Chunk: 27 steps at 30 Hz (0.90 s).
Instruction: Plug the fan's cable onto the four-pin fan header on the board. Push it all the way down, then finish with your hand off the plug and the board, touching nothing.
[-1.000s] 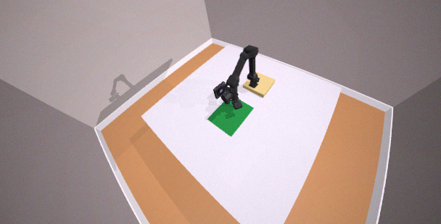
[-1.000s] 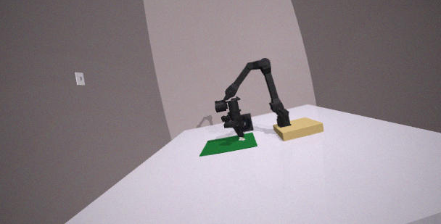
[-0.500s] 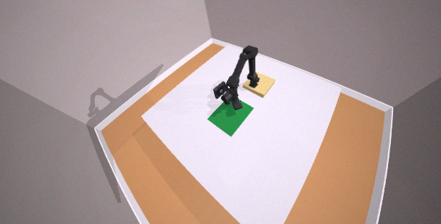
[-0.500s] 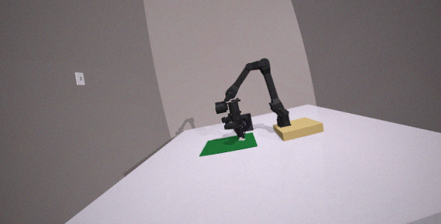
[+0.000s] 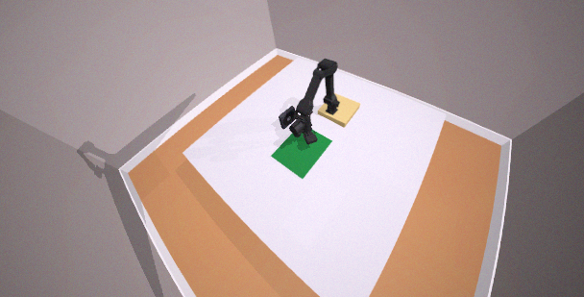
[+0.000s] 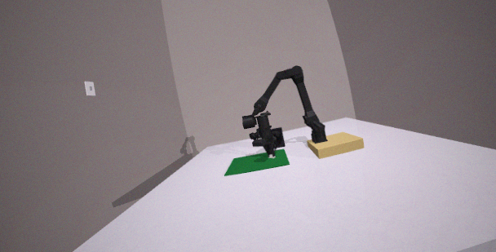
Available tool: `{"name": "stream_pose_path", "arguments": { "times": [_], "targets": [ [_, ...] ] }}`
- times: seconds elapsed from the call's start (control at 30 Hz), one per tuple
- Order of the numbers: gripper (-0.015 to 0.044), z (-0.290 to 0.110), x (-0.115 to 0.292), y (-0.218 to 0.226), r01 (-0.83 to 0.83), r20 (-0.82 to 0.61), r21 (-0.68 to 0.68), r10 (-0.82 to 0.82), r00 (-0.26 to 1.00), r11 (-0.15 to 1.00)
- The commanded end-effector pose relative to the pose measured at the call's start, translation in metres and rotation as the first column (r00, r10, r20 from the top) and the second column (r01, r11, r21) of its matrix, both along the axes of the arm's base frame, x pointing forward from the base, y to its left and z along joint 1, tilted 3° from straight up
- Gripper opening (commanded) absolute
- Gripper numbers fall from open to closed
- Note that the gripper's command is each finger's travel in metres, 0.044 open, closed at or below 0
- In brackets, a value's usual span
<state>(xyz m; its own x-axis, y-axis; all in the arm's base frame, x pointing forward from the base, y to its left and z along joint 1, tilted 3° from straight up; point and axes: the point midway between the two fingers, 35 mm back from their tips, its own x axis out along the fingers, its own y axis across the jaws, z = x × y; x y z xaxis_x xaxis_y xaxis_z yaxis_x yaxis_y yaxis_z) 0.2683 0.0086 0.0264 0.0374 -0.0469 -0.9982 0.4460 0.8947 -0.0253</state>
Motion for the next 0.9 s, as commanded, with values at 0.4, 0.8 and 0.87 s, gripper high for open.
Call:
{"name": "stream_pose_path", "arguments": {
  "times": [0.4, 0.8, 0.87],
  "targets": [
    [0.026, 0.055, -0.002, 0.002, 0.002, -0.001, 0.006, -0.002, 1.0, 1.0],
    [0.026, 0.065, 0.068, -0.016, 0.002, 0.005, 0.004, -0.002, 1.0, 1.0],
    [0.026, 0.065, 0.088, -0.024, 0.002, 0.007, 0.003, -0.002, 1.0, 1.0]
  ]
}}
